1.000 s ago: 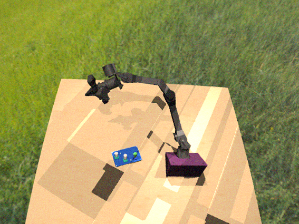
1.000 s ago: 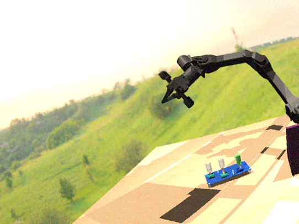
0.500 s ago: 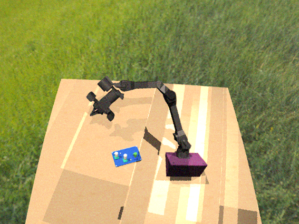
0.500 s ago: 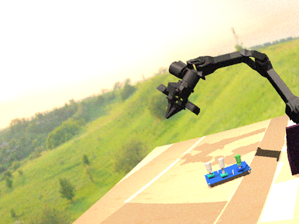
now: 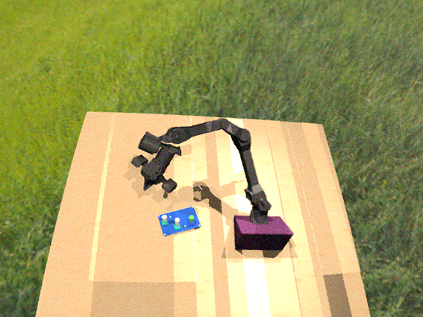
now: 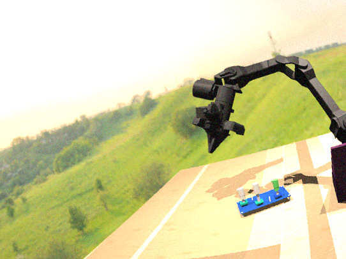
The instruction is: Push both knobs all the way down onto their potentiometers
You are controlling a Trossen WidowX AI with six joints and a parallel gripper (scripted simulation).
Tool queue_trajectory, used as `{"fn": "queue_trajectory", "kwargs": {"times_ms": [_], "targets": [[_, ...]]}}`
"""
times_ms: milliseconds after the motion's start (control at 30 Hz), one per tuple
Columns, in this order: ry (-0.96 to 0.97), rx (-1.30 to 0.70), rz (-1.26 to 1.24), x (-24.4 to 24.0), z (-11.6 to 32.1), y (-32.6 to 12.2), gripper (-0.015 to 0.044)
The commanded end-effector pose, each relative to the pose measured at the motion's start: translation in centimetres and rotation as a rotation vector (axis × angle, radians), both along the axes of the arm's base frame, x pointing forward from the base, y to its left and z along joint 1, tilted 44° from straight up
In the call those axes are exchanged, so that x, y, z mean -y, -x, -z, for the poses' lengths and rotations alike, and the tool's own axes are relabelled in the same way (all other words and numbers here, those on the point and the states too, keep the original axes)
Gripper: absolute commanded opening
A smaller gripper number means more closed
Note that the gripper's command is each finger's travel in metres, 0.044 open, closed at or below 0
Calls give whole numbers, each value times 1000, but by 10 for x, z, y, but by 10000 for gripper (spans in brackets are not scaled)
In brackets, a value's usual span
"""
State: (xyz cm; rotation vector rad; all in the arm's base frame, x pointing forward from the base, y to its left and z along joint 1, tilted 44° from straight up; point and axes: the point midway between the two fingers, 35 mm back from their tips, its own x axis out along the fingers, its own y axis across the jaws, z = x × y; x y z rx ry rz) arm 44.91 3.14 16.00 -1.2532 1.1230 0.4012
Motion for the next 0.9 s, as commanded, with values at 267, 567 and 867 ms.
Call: {"fn": "queue_trajectory", "kwargs": {"times_ms": [267, 567, 867], "targets": [[-7, -98, 386, -14, 56, 68, 0], [74, -85, 667, -15, 81, 122, 0], [190, 5, 884, -9, 91, 169, 0]]}}
